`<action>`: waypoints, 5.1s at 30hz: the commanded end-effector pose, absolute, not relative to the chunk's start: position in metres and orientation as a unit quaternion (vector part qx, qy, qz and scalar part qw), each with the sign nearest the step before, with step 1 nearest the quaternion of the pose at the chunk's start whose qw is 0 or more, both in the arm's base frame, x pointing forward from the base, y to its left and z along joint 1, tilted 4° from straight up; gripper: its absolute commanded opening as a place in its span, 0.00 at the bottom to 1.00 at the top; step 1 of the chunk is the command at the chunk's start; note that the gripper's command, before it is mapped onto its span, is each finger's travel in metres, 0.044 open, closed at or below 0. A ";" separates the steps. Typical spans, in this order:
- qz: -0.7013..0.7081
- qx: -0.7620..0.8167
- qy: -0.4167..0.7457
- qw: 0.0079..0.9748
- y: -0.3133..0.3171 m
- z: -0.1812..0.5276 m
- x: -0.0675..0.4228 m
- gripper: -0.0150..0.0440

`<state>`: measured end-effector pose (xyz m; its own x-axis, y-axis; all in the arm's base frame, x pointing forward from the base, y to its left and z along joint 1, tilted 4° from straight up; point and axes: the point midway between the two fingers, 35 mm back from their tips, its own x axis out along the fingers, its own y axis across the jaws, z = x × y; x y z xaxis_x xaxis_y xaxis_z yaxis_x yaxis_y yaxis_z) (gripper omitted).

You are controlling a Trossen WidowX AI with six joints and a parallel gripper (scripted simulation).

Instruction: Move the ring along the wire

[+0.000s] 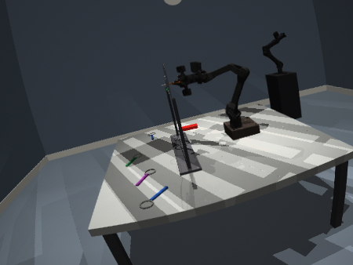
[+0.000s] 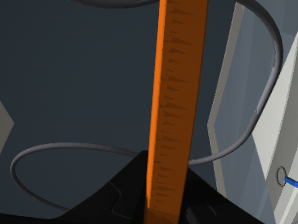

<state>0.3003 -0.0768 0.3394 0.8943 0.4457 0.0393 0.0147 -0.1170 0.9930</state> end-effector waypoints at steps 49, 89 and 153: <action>0.074 0.415 0.233 0.877 -0.097 0.303 0.298 0.00; -0.064 -0.063 0.262 0.961 -0.164 0.276 0.294 0.00; -0.220 -0.703 0.175 0.653 -0.230 0.350 0.291 0.00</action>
